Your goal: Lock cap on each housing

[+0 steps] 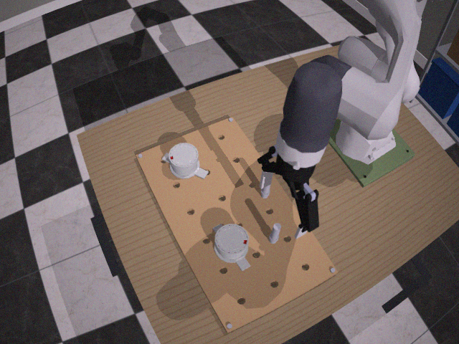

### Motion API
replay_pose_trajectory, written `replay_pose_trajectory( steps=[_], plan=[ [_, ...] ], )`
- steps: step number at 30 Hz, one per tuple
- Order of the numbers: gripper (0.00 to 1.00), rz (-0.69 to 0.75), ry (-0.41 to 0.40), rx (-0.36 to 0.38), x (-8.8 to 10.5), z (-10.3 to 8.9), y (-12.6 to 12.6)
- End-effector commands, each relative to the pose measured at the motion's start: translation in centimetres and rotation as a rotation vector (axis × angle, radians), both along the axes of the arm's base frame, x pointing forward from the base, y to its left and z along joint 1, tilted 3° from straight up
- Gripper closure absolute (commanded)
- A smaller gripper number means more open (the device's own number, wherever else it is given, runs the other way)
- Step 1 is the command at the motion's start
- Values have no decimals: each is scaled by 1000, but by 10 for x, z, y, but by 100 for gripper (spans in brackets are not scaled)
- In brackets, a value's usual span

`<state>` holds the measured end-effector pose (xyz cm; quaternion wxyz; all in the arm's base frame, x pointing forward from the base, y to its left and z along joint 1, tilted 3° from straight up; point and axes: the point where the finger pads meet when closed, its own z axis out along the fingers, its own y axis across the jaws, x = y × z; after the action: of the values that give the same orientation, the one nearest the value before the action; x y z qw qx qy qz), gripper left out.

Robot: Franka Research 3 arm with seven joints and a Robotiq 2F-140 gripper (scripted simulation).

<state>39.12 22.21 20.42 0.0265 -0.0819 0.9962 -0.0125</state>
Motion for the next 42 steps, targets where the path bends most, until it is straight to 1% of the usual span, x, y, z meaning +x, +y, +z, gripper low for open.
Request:
replay_pose_trajectory(
  steps=[1,19,24,32,34,42],
  plan=[
    [0,-29,-1,4,0,-1,1],
    [0,-29,-1,4,1,-3,1],
    [0,-29,-1,4,1,-11,1],
    [0,-29,-1,4,2,-30,1],
    [0,-29,-1,4,2,-30,1],
    [0,-29,-1,4,3,-40,0]
  ],
)
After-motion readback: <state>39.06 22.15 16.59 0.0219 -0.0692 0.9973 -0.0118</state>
